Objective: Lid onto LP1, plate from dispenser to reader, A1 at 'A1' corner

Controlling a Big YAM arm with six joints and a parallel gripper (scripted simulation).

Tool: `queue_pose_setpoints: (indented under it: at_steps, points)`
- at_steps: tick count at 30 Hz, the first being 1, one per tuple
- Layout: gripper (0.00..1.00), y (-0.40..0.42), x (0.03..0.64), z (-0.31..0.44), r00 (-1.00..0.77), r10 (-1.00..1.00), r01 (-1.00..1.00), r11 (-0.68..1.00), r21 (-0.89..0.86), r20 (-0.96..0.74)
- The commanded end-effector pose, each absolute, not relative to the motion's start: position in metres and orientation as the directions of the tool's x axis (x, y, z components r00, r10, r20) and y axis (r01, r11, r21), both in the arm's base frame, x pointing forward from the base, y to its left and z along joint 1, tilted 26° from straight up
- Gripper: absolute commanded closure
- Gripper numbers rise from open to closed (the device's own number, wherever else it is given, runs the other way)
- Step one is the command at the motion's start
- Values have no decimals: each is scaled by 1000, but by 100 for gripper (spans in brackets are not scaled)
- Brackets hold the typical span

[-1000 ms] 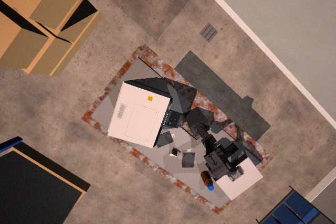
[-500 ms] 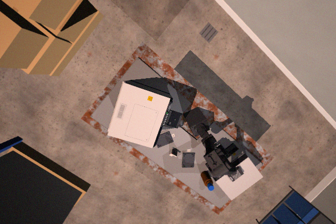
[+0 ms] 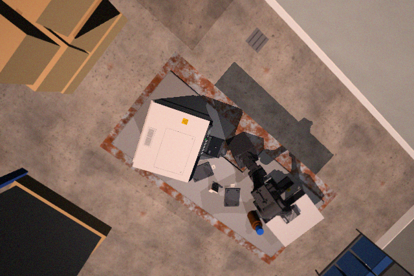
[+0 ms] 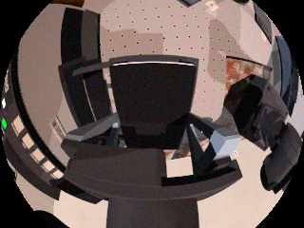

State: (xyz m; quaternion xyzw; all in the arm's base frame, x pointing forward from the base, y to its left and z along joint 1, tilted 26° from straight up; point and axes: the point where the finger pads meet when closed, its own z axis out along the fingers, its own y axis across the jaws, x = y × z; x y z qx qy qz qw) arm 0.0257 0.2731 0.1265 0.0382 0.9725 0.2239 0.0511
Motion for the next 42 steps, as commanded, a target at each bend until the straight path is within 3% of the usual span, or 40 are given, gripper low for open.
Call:
queue_pose_setpoints:
  at_steps: [1,42]
  points:
    - [15,285,29,145,-991,101,51,886,461,-83]
    - [15,280,21,156,-992,99,50,875,482,-76]
